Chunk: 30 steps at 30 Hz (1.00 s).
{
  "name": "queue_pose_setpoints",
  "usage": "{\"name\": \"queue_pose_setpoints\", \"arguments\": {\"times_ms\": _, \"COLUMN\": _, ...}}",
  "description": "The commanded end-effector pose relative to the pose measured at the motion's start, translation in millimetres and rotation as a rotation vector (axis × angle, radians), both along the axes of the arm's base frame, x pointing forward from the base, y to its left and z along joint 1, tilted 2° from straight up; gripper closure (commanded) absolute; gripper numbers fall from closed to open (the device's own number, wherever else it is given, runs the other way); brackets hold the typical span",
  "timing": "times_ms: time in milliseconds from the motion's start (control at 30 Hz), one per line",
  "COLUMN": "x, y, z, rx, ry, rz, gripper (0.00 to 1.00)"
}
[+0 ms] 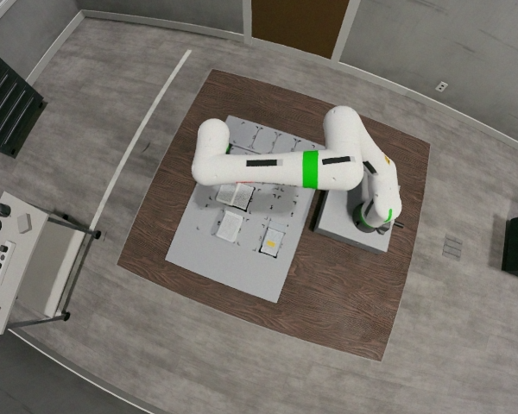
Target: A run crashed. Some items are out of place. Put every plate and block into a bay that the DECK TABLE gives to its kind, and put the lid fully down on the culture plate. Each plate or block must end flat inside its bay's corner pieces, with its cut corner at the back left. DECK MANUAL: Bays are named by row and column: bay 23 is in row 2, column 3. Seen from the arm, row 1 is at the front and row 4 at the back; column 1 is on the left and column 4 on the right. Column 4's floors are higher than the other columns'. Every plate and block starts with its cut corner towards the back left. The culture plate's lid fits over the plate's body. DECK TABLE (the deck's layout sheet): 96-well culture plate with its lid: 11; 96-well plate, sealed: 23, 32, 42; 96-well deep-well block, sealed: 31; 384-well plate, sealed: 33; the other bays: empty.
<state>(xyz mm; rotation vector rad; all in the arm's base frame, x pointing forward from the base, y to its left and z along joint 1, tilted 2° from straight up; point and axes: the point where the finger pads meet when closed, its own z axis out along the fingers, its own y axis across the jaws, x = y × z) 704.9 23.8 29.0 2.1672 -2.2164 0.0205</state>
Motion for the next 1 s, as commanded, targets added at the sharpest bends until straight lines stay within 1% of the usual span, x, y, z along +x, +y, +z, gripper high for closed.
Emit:
{"name": "queue_pose_setpoints", "arguments": {"times_ms": 0, "x": 1, "y": 0, "z": 1, "rx": 0.0, "ry": -0.002, "rz": 0.0, "gripper": 0.0}}
{"name": "queue_pose_setpoints", "arguments": {"times_ms": 133, "x": 1, "y": 0, "z": 1, "rx": 0.0, "ry": -0.002, "rz": 0.0, "gripper": 0.0}}
{"name": "queue_pose_setpoints", "arguments": {"times_ms": 167, "x": -3, "y": 2, "z": 1, "rx": 0.0, "ry": -0.002, "rz": 0.001, "gripper": 0.3}}
{"name": "queue_pose_setpoints", "arguments": {"times_ms": 567, "x": -44, "y": 26, "z": -6, "rx": 0.0, "ry": -0.002, "rz": 0.001, "gripper": 0.3}}
{"name": "queue_pose_setpoints", "arguments": {"times_ms": 633, "x": -44, "y": 26, "z": -6, "rx": 0.0, "ry": -0.002, "rz": 0.001, "gripper": 0.3}}
{"name": "queue_pose_setpoints", "arguments": {"times_ms": 967, "x": -78, "y": 45, "z": -11, "rx": 0.0, "ry": -0.002, "rz": 0.001, "gripper": 0.3}}
